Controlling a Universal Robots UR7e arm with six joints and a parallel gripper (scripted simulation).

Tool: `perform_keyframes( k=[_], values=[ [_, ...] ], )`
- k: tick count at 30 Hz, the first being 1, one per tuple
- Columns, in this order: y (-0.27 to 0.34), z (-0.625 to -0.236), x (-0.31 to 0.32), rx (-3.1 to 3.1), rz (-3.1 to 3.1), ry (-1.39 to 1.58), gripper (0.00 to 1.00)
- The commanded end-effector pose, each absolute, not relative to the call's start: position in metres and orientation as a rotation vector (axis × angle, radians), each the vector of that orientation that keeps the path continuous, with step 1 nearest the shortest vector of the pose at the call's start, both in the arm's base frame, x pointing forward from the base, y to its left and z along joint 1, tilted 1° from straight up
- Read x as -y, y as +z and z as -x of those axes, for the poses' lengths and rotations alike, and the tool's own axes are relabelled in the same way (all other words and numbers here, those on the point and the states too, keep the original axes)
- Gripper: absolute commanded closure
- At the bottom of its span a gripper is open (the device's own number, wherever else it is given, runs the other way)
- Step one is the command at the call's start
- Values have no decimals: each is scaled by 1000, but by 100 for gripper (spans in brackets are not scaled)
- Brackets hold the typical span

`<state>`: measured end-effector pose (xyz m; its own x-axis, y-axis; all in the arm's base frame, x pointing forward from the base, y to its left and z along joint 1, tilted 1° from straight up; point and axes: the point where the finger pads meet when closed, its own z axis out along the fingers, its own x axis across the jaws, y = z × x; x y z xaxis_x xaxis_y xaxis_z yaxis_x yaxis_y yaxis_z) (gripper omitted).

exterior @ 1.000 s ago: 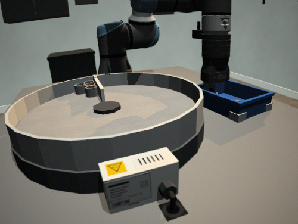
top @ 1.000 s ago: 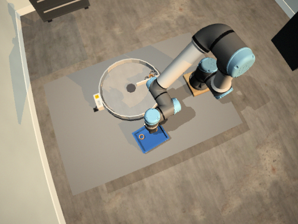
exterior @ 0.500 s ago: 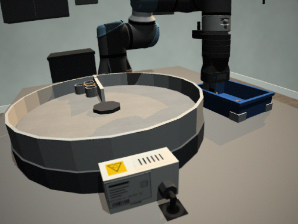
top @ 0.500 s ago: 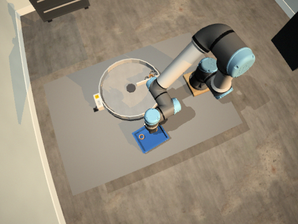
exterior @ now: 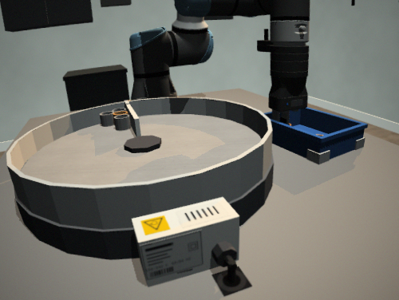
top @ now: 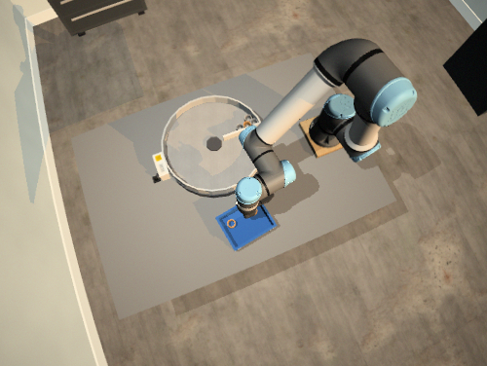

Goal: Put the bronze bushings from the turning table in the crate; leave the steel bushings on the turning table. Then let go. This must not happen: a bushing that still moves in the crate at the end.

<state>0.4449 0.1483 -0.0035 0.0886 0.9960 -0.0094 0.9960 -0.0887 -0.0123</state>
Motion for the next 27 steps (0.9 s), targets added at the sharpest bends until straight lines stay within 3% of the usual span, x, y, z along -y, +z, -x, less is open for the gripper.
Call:
perform_keyframes(
  k=[1, 27],
  values=[
    [-3, -445, -148, 2119, 2316, 22, 58],
    [7, -446, -148, 2120, 2316, 22, 58]
  ],
)
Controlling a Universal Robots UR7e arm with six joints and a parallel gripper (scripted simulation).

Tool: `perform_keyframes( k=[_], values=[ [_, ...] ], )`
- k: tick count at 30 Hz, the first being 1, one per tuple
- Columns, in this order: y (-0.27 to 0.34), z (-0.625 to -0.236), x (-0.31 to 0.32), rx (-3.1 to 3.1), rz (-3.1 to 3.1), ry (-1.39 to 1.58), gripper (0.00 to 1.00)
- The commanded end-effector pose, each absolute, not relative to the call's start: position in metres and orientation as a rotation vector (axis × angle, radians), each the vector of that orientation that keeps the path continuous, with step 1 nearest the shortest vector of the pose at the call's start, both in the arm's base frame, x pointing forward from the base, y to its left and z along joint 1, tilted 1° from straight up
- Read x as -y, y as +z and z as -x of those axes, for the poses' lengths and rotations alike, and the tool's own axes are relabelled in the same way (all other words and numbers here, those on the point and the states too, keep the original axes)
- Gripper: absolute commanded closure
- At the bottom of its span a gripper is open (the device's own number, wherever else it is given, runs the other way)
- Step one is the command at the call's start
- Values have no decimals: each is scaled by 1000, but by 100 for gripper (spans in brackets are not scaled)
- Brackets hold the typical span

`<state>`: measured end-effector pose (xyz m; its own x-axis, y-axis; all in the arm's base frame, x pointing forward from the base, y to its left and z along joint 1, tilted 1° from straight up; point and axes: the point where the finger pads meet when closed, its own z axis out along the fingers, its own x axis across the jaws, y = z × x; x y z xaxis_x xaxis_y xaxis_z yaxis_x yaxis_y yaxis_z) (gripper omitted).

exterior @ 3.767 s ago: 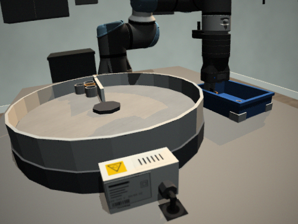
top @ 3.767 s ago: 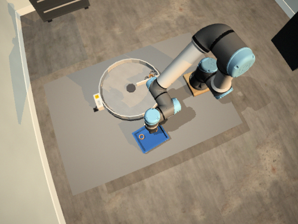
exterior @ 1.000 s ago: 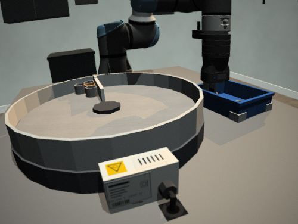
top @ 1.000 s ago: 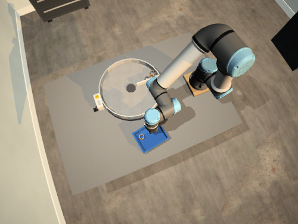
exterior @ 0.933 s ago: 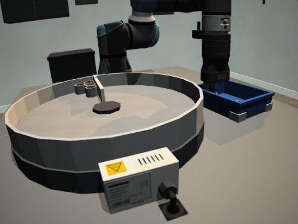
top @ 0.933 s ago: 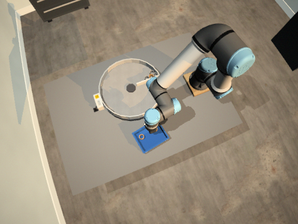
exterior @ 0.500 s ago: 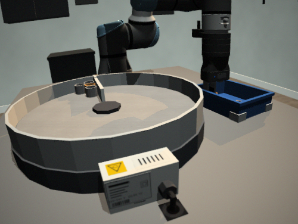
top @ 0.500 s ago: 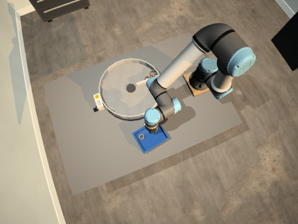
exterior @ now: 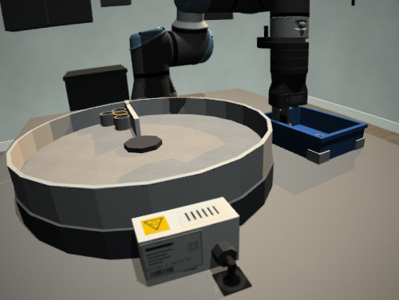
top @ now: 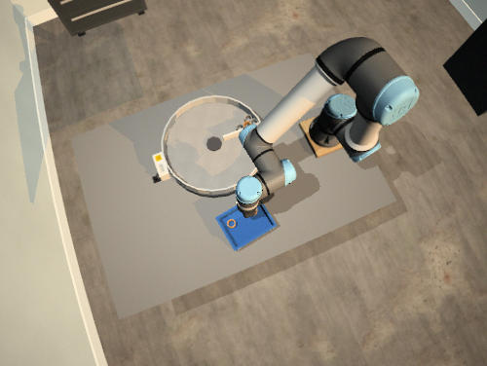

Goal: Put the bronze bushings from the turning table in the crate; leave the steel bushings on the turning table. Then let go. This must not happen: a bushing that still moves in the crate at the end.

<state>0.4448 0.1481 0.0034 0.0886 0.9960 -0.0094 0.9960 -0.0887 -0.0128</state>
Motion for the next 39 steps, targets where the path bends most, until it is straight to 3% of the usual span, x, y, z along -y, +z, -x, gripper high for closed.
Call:
perform_keyframes(
  k=[1, 39],
  values=[
    [8, -446, -148, 2120, 2316, 22, 58],
    [20, -446, -148, 2120, 2317, 21, 58]
  ],
)
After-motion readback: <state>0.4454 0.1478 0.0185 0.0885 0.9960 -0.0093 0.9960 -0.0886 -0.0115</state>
